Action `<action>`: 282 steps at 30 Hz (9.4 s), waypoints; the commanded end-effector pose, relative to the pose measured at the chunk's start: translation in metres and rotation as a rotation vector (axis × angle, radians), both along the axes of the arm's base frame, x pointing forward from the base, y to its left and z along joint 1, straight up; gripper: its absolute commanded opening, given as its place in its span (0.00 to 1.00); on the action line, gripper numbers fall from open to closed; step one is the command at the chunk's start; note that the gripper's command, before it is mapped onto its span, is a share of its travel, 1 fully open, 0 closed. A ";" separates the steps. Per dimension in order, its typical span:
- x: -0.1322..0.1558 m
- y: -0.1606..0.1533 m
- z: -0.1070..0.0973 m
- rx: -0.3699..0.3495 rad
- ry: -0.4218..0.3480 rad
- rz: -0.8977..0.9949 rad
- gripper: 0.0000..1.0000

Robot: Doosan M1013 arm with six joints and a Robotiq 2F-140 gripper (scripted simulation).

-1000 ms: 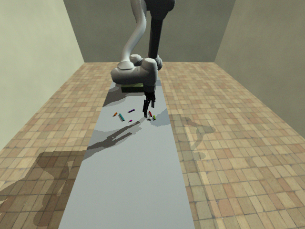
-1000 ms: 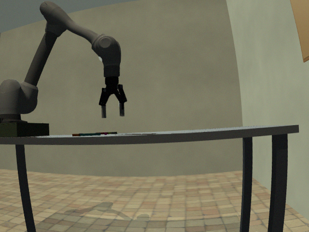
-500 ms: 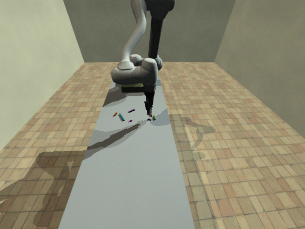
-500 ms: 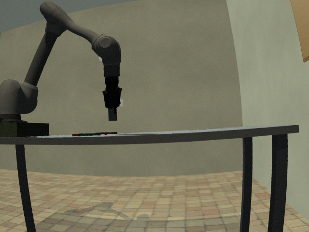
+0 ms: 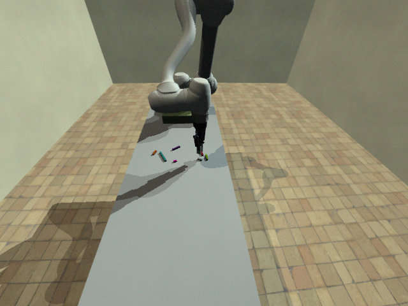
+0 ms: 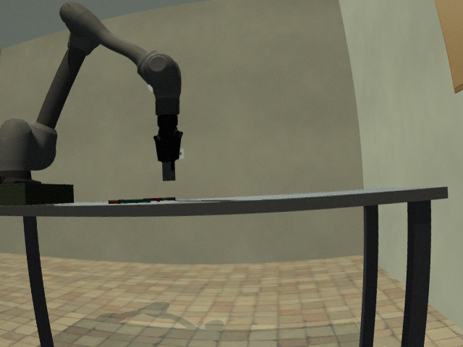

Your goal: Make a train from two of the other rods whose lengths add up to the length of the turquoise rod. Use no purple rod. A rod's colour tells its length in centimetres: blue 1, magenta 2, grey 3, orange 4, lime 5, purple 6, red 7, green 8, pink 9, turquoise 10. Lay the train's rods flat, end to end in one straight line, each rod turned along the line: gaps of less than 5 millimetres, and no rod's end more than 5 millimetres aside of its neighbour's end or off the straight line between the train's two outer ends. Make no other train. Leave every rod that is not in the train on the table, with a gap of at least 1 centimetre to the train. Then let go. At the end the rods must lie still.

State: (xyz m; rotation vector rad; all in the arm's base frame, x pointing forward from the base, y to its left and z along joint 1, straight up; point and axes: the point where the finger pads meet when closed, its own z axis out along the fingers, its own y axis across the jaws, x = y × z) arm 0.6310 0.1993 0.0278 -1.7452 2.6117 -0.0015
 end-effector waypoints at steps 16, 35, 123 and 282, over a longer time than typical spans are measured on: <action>0.000 0.000 -0.003 0.000 0.000 0.000 0.15; 0.000 0.000 -0.025 0.000 0.000 0.000 0.15; 0.000 0.000 -0.062 0.000 0.000 0.000 0.15; -0.062 -0.131 0.019 0.001 -0.001 -0.861 0.03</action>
